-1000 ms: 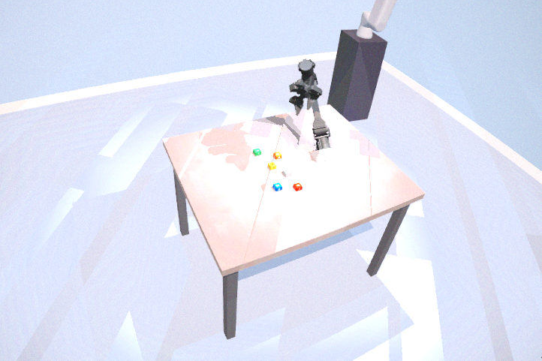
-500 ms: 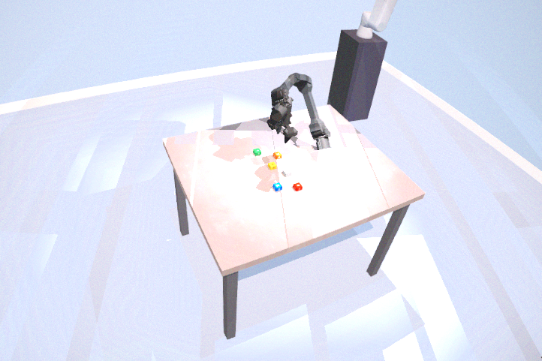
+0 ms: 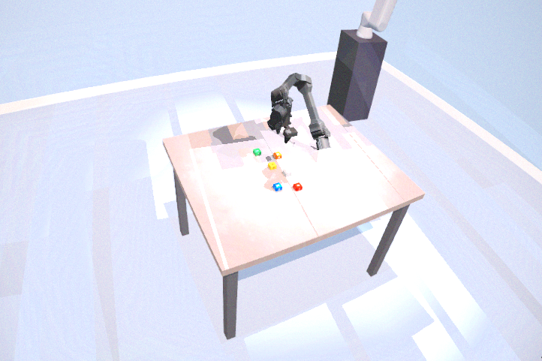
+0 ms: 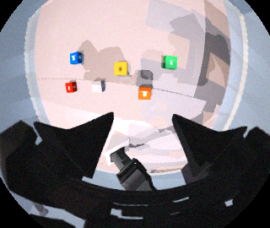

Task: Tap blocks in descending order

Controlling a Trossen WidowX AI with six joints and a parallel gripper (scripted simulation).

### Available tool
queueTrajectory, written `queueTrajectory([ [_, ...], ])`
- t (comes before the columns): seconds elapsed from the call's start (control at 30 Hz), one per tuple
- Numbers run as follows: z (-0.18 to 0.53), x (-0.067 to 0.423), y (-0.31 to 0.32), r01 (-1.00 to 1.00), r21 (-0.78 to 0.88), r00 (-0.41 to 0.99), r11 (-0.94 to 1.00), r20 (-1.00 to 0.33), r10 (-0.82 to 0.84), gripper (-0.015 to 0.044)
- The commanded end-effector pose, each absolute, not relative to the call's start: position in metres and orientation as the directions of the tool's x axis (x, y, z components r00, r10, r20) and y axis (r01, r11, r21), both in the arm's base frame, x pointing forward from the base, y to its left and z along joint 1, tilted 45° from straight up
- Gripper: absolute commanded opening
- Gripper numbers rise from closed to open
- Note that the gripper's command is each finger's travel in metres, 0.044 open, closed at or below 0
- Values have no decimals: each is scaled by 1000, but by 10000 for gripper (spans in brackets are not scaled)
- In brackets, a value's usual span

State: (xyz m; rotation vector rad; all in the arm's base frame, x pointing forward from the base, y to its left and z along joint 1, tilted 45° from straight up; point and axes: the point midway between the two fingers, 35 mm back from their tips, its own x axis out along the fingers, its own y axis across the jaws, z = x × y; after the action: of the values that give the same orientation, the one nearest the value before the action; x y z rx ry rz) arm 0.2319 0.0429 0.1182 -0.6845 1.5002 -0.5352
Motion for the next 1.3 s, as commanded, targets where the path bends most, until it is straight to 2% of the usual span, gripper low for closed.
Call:
queueTrajectory([
  [0.0,118,232,42,-101,-704,19,703,-708,-706,400],
  [0.13,117,234,43,-101,-704,19,703,-708,-706,400],
  [0.4,80,288,82,-98,-703,21,705,-709,-705,400],
  [1.07,80,288,82,-98,-703,21,705,-709,-705,400],
  [1.27,30,250,133,-100,-699,21,708,-713,-701,400],
])
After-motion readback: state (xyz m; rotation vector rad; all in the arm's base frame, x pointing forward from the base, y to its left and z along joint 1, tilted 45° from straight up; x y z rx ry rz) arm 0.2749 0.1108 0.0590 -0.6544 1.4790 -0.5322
